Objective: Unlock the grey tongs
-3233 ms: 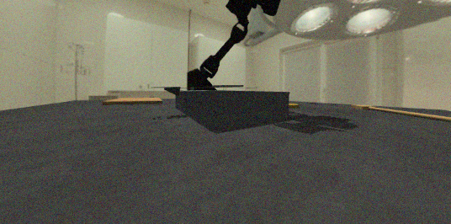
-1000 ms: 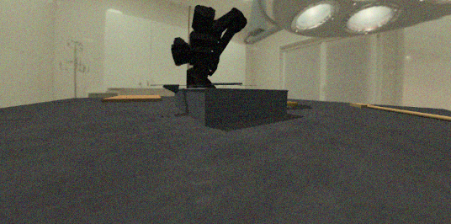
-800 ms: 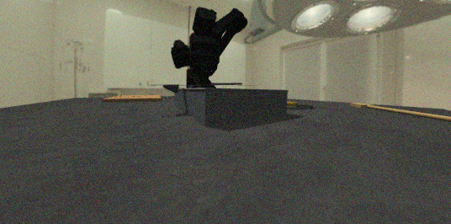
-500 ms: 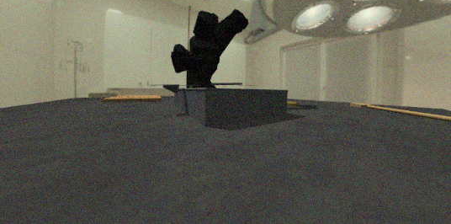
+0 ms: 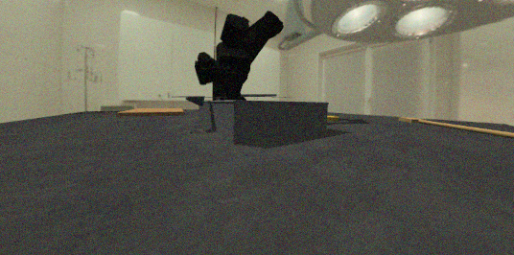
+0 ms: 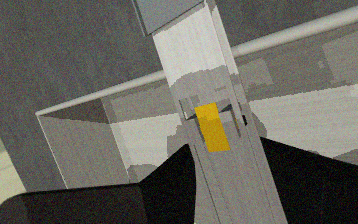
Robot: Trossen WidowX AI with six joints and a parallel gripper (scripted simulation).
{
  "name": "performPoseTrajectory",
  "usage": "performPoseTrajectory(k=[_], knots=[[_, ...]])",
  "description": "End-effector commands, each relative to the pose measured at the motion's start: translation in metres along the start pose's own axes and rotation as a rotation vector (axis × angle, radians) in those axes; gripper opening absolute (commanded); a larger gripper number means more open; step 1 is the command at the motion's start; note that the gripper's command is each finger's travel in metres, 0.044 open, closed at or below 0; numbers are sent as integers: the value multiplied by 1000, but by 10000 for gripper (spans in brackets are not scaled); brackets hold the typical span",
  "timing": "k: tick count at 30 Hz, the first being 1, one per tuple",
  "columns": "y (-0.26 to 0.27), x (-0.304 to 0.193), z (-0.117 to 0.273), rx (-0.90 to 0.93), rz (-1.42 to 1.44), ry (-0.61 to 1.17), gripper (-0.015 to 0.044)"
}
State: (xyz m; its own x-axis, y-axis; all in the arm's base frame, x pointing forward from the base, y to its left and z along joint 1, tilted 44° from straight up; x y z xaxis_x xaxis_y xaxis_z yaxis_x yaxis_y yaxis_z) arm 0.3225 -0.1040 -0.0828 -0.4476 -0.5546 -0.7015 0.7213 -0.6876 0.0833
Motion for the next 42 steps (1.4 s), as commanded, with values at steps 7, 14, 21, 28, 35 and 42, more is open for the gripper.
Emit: performPoseTrajectory(k=[7,14,21,28,35,42], knots=[[0,0,0,1,1,0,81],[0,0,0,1,1,0,35],[5,-1,6,0,1,-1,-149],[38,-9,64,-1,-5,-8,-150],[39,-9,66,-1,-5,-8,-150],[40,-8,65,-18,4,-15,-150]])
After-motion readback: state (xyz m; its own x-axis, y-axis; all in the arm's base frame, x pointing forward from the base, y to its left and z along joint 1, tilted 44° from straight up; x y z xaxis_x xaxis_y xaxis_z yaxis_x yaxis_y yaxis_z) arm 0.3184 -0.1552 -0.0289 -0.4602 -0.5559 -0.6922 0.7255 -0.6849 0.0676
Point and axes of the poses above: the point midway between the two fingers, 35 mm back from their tips, its own z axis back along the fingers, its own y axis across the jaws, x = y × z, the point moved 6 cm from there along z, back along the fingers, and after that the axes turned 13 degrees about -z, right-handed, at the moved point
